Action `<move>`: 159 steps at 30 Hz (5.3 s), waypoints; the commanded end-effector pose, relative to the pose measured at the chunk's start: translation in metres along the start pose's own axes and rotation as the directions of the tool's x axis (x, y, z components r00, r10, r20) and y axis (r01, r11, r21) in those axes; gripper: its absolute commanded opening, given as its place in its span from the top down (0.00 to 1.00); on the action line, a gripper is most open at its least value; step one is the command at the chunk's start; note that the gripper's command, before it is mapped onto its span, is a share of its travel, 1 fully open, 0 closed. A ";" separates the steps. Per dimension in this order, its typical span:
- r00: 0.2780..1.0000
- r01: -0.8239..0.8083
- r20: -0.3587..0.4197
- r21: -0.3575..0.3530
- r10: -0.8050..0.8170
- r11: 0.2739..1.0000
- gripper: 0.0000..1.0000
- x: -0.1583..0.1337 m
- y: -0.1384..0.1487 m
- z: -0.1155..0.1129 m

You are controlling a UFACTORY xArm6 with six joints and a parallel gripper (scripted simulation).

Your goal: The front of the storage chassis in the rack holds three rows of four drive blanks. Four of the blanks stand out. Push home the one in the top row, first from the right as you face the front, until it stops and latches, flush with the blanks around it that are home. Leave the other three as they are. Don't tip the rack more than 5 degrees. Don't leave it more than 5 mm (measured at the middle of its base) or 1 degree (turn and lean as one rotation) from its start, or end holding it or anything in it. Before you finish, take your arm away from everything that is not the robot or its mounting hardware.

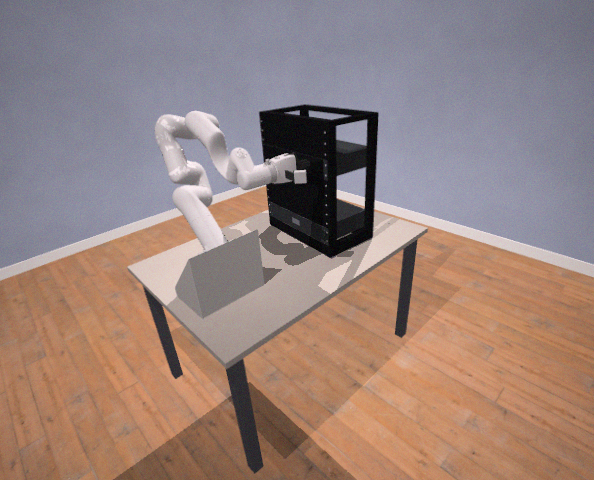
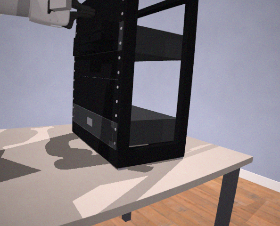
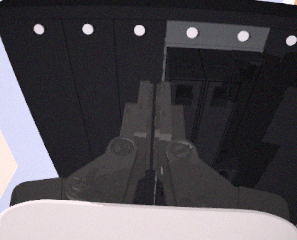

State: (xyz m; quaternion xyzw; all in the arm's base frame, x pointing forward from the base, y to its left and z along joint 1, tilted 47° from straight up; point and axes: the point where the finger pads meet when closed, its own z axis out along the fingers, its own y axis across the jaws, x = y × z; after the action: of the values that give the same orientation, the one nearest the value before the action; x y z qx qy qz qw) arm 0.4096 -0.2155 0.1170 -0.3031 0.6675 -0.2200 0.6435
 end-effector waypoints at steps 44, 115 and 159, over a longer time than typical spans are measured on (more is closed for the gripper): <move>1.000 0.003 0.001 0.002 -0.003 1.000 1.00 -0.053 0.015 0.029; 1.000 0.003 0.001 0.002 -0.003 1.000 1.00 -0.065 0.019 0.054; 1.000 0.003 0.001 0.002 -0.003 1.000 1.00 -0.065 0.019 0.068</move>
State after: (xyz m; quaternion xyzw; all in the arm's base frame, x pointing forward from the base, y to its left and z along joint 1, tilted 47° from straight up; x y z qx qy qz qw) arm 0.4727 -0.1502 0.1448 -0.3035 0.6676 -0.2202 0.6432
